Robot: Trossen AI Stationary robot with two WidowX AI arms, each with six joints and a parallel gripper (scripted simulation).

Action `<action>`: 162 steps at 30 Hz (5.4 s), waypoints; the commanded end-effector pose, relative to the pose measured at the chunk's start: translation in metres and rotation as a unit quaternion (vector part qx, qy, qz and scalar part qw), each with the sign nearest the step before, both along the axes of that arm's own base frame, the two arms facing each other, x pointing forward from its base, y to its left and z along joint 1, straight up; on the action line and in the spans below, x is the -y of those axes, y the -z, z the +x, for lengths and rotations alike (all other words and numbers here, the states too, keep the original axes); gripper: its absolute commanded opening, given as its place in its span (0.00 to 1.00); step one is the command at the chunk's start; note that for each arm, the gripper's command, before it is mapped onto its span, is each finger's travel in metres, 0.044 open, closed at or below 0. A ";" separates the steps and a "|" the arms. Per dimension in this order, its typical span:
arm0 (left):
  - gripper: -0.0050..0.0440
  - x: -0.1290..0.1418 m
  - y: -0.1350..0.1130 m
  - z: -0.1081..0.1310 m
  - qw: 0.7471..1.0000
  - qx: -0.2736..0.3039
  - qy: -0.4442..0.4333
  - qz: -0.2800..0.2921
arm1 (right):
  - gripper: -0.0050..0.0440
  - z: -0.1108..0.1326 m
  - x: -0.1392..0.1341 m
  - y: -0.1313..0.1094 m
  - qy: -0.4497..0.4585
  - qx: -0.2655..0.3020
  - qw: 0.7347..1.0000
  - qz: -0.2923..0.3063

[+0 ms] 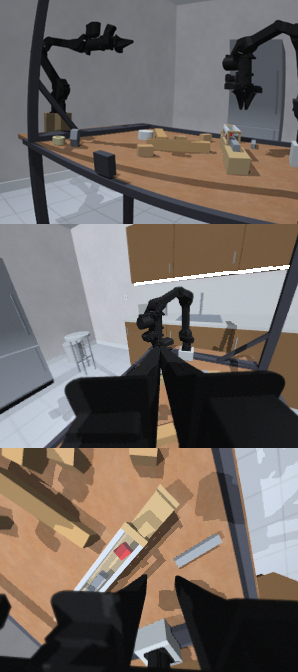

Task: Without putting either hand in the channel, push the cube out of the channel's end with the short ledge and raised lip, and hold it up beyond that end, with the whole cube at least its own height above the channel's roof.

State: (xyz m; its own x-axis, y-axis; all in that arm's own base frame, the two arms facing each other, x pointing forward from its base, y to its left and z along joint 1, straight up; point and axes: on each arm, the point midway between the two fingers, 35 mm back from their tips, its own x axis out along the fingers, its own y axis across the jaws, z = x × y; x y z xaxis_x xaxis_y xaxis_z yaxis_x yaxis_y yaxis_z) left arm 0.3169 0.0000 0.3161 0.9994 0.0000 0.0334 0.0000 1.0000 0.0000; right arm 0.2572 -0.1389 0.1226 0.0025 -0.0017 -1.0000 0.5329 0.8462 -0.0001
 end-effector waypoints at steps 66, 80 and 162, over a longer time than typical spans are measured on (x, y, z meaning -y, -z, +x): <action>0.10 0.000 -0.007 -0.001 1.000 0.008 0.000 0.000 | 0.41 -0.050 0.082 0.138 0.451 0.002 0.892 0.000; 0.10 0.000 -0.007 -0.001 1.000 0.008 0.000 0.000 | 0.41 -0.049 0.083 0.152 0.451 0.003 0.892 -0.002; 0.10 0.000 -0.007 -0.001 1.000 0.008 0.000 0.000 | 0.10 -0.046 0.086 0.061 0.453 0.019 0.891 -0.007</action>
